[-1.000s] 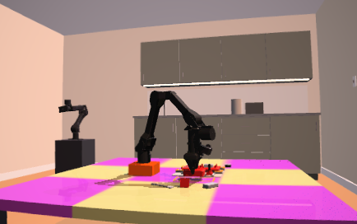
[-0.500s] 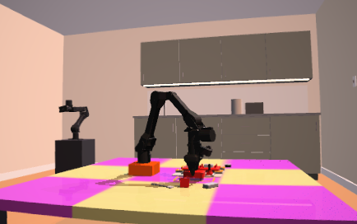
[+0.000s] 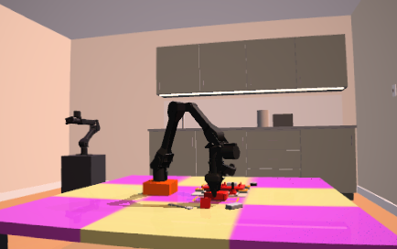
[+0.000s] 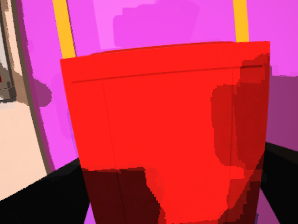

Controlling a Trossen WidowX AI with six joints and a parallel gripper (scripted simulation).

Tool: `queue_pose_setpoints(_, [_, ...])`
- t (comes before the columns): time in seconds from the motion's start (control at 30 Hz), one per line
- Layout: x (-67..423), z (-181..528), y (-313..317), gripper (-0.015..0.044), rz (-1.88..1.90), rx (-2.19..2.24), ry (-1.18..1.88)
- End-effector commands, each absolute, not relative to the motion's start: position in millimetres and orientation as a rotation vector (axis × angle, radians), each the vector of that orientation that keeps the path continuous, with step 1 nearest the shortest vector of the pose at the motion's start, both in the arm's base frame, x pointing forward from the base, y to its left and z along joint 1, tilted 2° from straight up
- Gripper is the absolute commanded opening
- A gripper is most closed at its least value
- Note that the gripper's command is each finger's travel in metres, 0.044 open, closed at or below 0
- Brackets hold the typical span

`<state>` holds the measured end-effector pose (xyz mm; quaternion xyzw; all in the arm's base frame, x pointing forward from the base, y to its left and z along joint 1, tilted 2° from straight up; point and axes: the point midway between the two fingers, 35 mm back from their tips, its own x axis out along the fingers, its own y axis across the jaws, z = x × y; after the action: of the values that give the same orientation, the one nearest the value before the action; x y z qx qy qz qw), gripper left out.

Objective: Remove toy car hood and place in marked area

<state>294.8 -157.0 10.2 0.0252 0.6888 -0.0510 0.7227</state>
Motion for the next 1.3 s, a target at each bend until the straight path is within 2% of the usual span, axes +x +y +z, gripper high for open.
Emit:
queue_pose_setpoints(0.0, [294,7,-156,0.0000,-0.107,0.056,1.522])
queue_pose_setpoints(0.2, [294,5,-156,0.0000,-0.107,0.056,1.522])
queue_pose_setpoints(0.77, [295,9,-157,0.0440,-0.112,0.056,1.521])
queue_pose_setpoints(1.07, [292,78,-155,0.0440,-0.109,0.059,1.525])
queue_pose_setpoints(1.27, [292,80,-155,0.0440,-0.109,0.060,1.525])
